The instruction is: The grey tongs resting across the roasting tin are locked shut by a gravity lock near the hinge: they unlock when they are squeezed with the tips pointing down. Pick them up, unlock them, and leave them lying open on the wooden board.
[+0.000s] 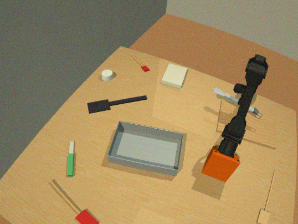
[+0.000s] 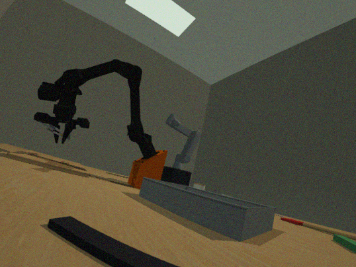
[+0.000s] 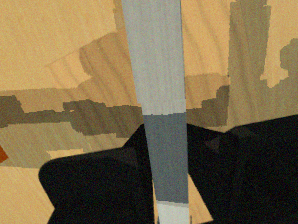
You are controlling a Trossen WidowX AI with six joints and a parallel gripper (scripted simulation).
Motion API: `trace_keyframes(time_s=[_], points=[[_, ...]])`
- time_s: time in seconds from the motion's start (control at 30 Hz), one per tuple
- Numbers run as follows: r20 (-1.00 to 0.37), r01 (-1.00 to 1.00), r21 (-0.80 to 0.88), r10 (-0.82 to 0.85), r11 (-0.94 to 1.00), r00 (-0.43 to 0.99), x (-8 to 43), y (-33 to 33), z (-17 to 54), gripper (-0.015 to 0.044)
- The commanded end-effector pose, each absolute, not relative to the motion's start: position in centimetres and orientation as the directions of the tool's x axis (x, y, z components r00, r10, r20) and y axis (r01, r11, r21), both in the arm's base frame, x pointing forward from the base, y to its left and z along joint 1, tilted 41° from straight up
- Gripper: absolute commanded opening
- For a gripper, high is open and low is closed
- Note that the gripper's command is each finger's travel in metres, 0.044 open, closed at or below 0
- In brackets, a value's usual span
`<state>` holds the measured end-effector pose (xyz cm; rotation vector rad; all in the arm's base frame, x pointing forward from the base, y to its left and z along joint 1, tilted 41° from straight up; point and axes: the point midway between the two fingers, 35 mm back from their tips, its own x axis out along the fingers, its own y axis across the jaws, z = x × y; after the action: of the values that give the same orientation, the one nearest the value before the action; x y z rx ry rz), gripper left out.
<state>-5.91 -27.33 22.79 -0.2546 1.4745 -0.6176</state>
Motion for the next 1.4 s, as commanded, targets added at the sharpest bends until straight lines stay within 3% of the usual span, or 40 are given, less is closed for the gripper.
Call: trace_keyframes(time_s=[0.0,0.73,1.1,1.37], points=[[-0.824,0.192,-0.559,-0.566,0.807,-0.024,-7.0,-26.8,23.7,-0.0150],[-0.738,-0.026,-0.670,-0.670,0.741,-0.085,-13.2,-23.6,26.1,-0.0150],[-0.739,-0.032,-0.668,-0.667,0.744,-0.094,-13.4,-23.4,26.1,-0.0150],[-0.784,-0.008,-0.602,-0.592,0.799,-0.187,-12.7,-23.1,25.4,-0.0150]])
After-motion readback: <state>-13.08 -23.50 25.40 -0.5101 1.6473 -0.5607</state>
